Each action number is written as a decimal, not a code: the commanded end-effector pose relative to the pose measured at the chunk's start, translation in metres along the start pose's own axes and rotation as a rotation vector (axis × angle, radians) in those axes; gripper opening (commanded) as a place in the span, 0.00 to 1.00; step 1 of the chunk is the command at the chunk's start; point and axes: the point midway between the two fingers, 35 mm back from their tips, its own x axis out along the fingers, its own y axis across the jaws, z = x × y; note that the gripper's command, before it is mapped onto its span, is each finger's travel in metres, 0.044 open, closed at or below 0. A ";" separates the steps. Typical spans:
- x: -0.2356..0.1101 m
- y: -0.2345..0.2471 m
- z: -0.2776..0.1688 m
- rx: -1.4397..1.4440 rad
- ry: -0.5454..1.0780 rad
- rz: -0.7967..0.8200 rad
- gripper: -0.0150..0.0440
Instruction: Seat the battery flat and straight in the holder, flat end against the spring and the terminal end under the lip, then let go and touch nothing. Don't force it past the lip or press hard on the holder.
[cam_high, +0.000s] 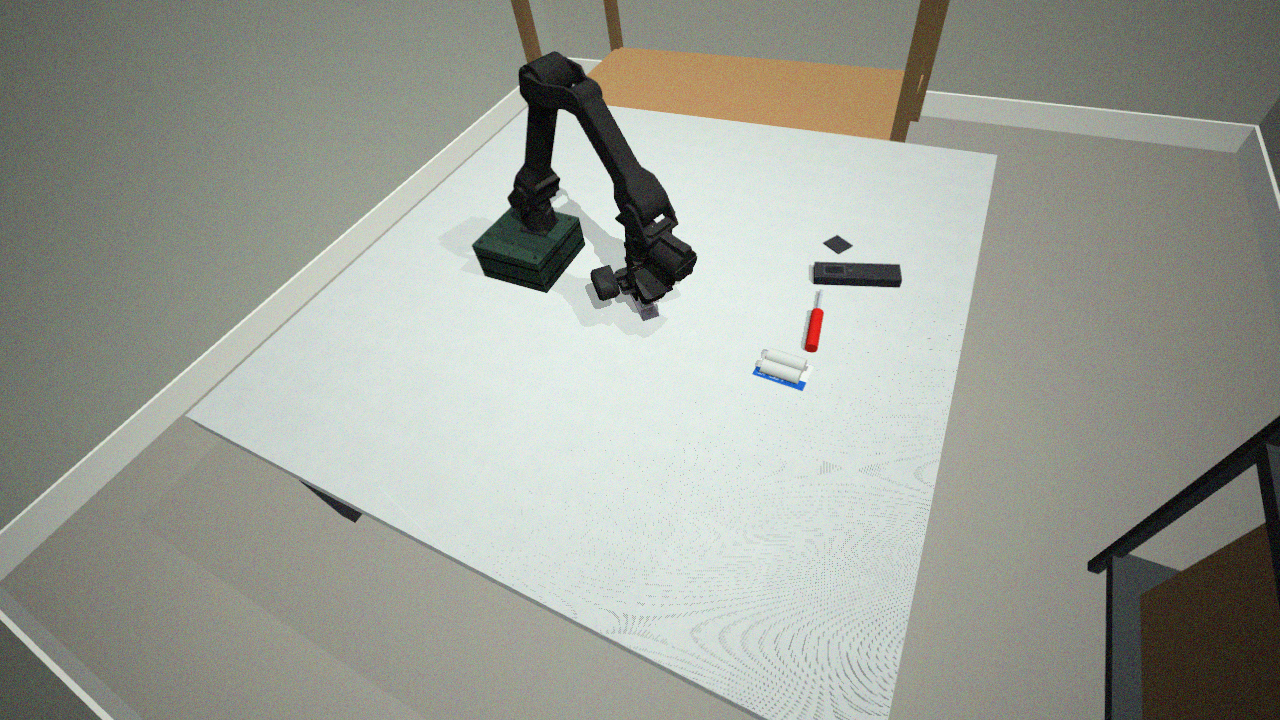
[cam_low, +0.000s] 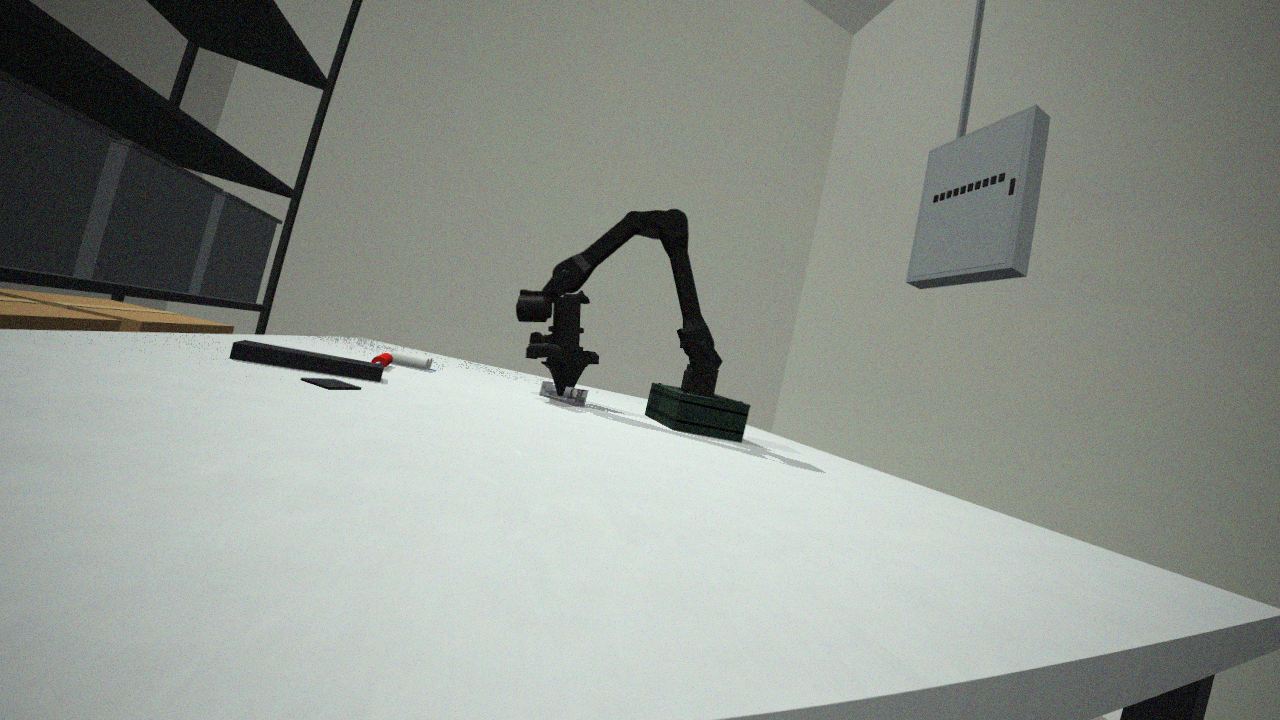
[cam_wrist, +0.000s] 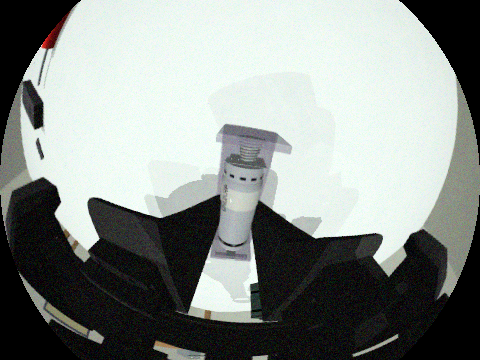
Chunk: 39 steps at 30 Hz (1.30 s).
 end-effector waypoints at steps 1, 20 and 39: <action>0.000 -0.001 0.004 0.007 -0.044 -0.003 0.39; 0.000 -0.001 0.003 0.015 -0.096 0.004 0.39; 0.005 -0.001 -0.011 0.015 -0.094 0.011 0.39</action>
